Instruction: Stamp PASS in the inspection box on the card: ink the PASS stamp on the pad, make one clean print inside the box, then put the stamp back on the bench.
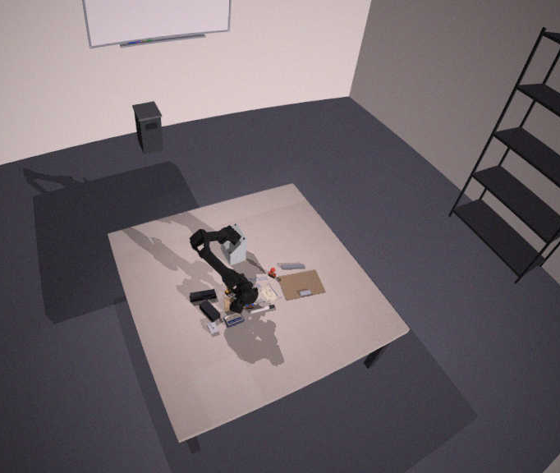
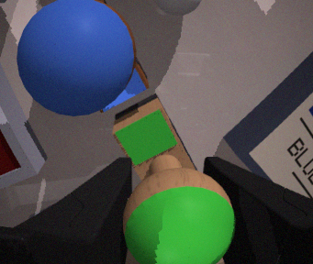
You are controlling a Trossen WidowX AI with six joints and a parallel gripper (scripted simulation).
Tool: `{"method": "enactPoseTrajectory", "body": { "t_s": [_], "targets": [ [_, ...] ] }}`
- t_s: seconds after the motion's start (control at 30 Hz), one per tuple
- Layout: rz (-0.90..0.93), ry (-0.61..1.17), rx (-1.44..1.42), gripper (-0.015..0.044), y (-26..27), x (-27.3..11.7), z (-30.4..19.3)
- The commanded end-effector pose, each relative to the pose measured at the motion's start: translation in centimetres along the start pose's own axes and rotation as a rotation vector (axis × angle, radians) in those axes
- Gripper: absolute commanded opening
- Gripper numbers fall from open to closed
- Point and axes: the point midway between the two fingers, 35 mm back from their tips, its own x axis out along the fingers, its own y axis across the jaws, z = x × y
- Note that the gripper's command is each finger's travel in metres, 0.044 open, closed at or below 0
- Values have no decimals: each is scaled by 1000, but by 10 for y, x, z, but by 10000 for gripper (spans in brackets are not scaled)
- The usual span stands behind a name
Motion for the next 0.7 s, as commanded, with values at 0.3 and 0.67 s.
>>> {"method": "enactPoseTrajectory", "body": {
  "t_s": [0.3, 0.67],
  "targets": [
    [-2, 0, 4, 0, 0, -6, 0],
    [-3, -1, 4, 0, 0, -12, 1]
  ]
}}
